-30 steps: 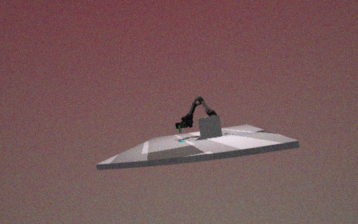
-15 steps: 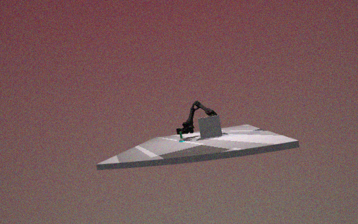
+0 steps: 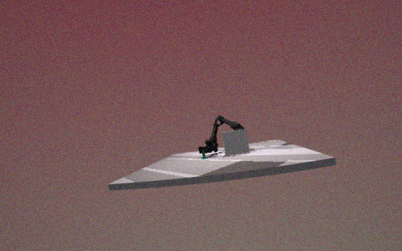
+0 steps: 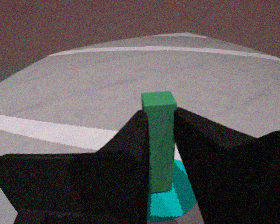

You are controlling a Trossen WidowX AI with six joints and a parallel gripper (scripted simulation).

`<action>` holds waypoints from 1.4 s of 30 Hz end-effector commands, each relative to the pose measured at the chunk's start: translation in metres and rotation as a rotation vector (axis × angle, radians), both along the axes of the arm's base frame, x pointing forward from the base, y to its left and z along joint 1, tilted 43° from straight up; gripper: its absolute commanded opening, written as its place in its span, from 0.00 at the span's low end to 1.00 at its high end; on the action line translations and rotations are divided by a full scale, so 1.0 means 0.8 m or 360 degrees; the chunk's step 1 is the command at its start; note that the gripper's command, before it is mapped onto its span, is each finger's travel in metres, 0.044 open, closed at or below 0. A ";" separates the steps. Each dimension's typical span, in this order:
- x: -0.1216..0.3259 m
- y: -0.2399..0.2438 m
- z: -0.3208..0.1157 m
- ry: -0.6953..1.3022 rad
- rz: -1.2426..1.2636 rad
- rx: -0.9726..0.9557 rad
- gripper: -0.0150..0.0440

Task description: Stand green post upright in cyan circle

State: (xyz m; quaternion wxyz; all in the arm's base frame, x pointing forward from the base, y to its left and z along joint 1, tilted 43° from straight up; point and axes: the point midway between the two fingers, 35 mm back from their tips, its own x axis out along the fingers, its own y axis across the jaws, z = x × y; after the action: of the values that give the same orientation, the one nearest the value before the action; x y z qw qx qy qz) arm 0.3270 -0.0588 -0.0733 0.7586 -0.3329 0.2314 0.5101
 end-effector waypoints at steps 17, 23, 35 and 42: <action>0.001 -0.002 -0.001 -0.0003 0.0003 -0.0004 0.87; 0.003 0.012 0.016 -0.0004 0.0004 -0.0006 0.93; -0.003 0.073 0.081 -0.0018 0.0008 0.0005 0.93; -0.002 0.086 0.058 0.0322 -0.0049 -0.0196 0.93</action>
State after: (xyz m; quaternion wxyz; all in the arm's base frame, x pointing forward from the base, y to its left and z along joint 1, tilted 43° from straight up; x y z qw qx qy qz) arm 0.3249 0.0003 -0.0173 0.7452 -0.3279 0.2736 0.5122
